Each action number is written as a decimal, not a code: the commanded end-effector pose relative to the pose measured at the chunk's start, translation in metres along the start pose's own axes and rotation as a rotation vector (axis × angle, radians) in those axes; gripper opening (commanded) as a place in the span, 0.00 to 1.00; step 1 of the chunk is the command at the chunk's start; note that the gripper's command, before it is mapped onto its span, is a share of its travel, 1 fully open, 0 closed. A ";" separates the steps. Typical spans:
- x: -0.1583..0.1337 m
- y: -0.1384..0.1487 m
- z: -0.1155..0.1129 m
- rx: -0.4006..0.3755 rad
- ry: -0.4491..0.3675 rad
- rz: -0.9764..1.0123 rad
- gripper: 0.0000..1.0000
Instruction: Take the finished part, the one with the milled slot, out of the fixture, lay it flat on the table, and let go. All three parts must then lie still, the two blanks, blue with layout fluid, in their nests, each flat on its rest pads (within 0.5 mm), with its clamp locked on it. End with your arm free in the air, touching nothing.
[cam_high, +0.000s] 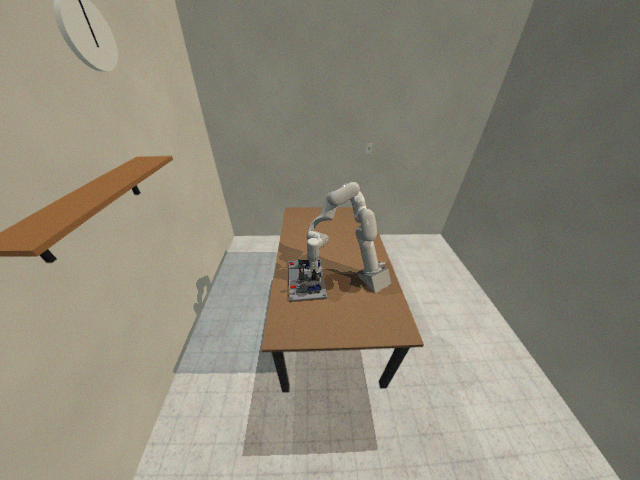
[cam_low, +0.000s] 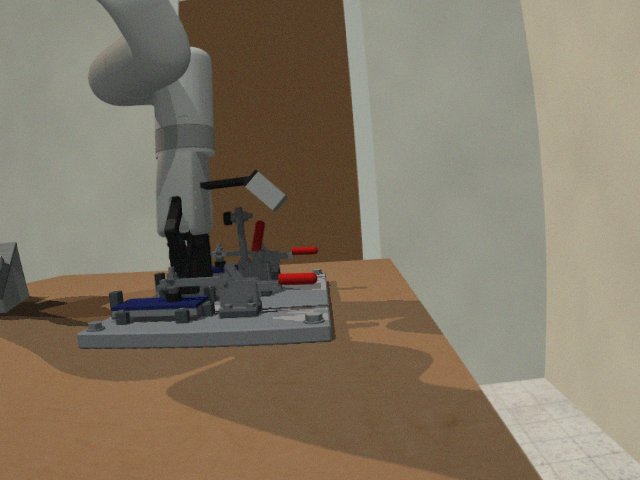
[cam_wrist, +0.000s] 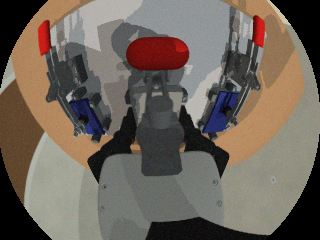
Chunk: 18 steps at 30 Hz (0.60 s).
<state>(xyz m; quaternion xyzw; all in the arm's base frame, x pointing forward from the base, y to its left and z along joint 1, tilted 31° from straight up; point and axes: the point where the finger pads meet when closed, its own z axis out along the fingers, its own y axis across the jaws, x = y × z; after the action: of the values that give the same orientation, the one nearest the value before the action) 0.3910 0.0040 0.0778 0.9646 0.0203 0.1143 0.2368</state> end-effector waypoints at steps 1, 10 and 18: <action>0.002 0.000 -0.001 0.001 0.004 0.001 0.00; 0.002 0.000 -0.005 0.001 0.004 0.001 0.00; 0.002 0.000 -0.010 0.001 0.004 0.001 0.00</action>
<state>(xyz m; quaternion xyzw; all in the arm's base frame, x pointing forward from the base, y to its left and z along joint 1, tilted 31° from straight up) 0.3894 0.0075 0.0849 0.9645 0.0202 0.1146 0.2370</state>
